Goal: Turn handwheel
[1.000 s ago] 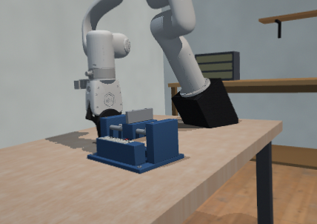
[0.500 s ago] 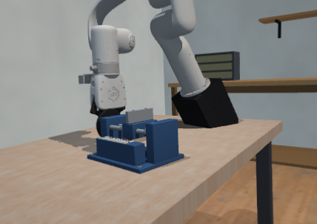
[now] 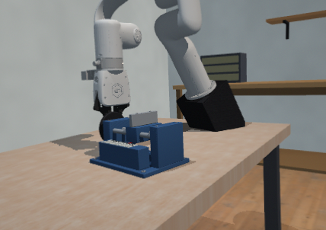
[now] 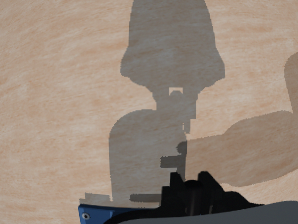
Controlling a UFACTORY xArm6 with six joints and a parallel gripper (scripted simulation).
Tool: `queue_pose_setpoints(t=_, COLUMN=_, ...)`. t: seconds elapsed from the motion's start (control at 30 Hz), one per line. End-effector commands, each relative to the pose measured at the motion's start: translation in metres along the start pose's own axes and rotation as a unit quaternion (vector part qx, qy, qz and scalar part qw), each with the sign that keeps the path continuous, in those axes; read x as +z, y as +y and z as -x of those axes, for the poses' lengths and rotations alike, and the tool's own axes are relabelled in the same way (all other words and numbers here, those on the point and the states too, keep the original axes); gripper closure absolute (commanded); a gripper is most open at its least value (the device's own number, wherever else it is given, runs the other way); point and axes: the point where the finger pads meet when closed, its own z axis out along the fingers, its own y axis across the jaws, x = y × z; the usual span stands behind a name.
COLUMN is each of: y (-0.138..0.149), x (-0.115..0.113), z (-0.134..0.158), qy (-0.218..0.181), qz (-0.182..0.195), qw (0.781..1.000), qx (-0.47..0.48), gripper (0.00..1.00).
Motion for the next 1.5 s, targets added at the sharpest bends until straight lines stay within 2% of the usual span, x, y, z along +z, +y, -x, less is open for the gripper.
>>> queue_pose_setpoints(t=0.0, y=-0.002, x=-0.007, z=0.000, qy=-0.001, qz=0.000, qw=1.000, qx=0.000, gripper=0.94)
queue_pose_setpoints(t=0.33, y=-0.020, x=-0.025, z=0.000, qy=-0.001, qz=0.000, qw=1.000, qx=0.000, gripper=0.94)
queue_pose_setpoints(t=0.6, y=-0.038, x=-0.026, z=0.000, qy=-0.001, qz=0.000, qw=1.000, qx=0.000, gripper=0.94)
queue_pose_setpoints(t=0.93, y=-0.057, x=-0.012, z=0.000, qy=-0.001, qz=0.000, qw=1.000, qx=0.000, gripper=0.94)
queue_pose_setpoints(t=1.47, y=-0.057, x=0.021, z=0.000, qy=-0.001, qz=0.000, qw=1.000, qx=0.000, gripper=0.94)
